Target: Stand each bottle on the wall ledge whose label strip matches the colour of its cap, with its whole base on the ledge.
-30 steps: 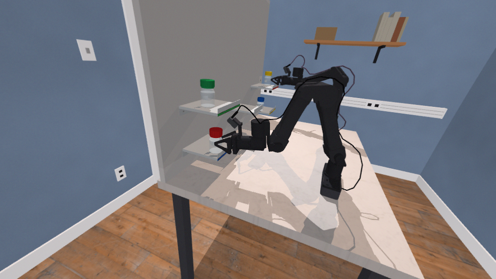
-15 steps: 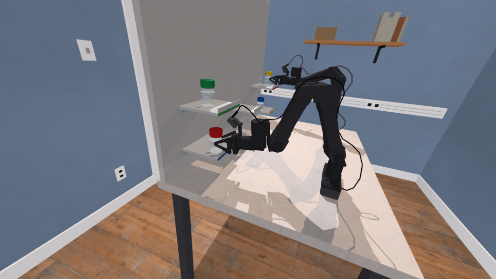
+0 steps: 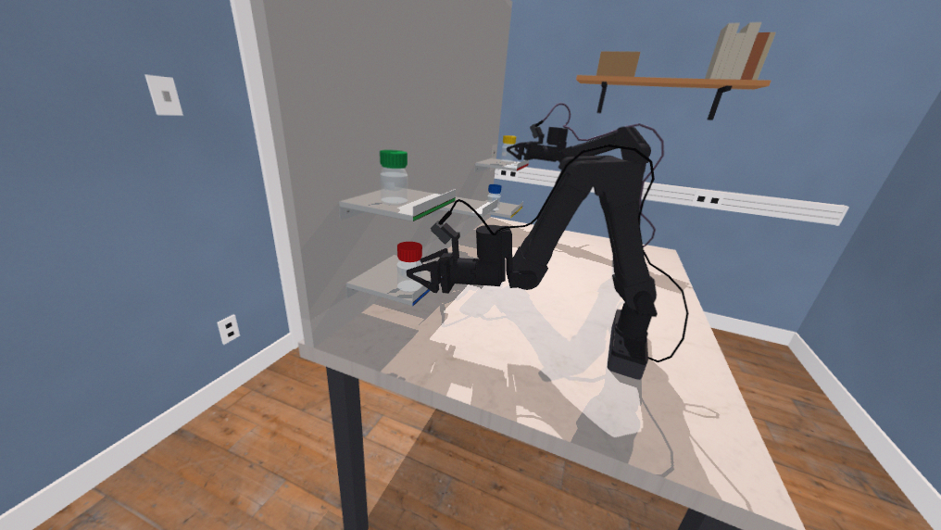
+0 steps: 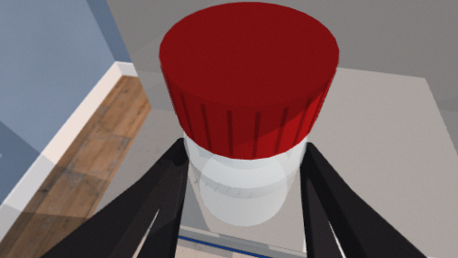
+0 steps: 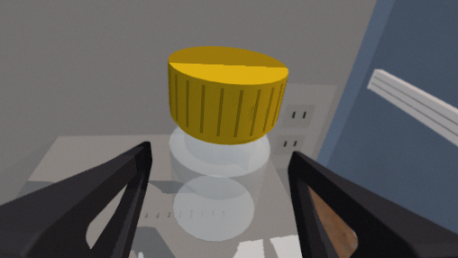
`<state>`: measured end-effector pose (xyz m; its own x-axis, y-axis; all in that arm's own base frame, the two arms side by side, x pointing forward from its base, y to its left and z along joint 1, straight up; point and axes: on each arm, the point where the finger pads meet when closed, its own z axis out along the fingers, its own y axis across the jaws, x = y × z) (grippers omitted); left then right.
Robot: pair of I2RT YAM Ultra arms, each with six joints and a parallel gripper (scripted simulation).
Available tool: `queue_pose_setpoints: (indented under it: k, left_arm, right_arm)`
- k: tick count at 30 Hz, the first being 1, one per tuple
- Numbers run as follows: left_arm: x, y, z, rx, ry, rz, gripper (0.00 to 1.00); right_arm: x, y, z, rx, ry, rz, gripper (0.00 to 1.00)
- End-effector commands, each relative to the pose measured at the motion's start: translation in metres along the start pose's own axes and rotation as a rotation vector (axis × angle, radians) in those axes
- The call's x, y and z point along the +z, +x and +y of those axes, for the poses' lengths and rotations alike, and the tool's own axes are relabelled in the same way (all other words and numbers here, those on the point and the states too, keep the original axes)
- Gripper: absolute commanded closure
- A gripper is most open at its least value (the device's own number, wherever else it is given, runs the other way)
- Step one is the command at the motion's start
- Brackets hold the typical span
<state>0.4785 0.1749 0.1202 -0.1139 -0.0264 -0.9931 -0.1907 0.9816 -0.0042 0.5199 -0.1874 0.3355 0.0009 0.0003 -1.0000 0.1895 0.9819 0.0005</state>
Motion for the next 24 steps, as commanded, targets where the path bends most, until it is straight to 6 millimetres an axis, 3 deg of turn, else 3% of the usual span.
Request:
queue_pose_setpoints:
  k: [1,4,13,14,15,24]
  left_arm:
    - [-0.002,-0.019,-0.004,0.016,0.020,-0.030,0.50]
    - [-0.001,-0.027,-0.004,0.018,0.019,-0.040,0.50]
    - [-0.008,-0.082,-0.002,0.018,0.016,-0.042,0.50]
    - [-0.009,-0.083,-0.001,0.018,0.016,-0.042,0.50]
    - [-0.009,-0.083,-0.001,0.018,0.016,-0.042,0.50]
    - [-0.008,-0.085,-0.001,0.021,0.016,-0.052,0.50]
  right_arm:
    - [0.008,-0.005,0.002,-0.003,0.005,0.001,0.19]
    - [0.009,-0.005,0.002,-0.003,0.005,0.001,0.19]
    - [0.019,-0.006,0.002,-0.003,0.005,0.001,0.19]
    - [0.019,-0.006,0.002,-0.003,0.005,0.001,0.19]
    - [0.019,-0.006,0.002,-0.003,0.005,0.001,0.28]
    - [0.018,-0.008,0.002,-0.003,0.006,-0.003,0.36]
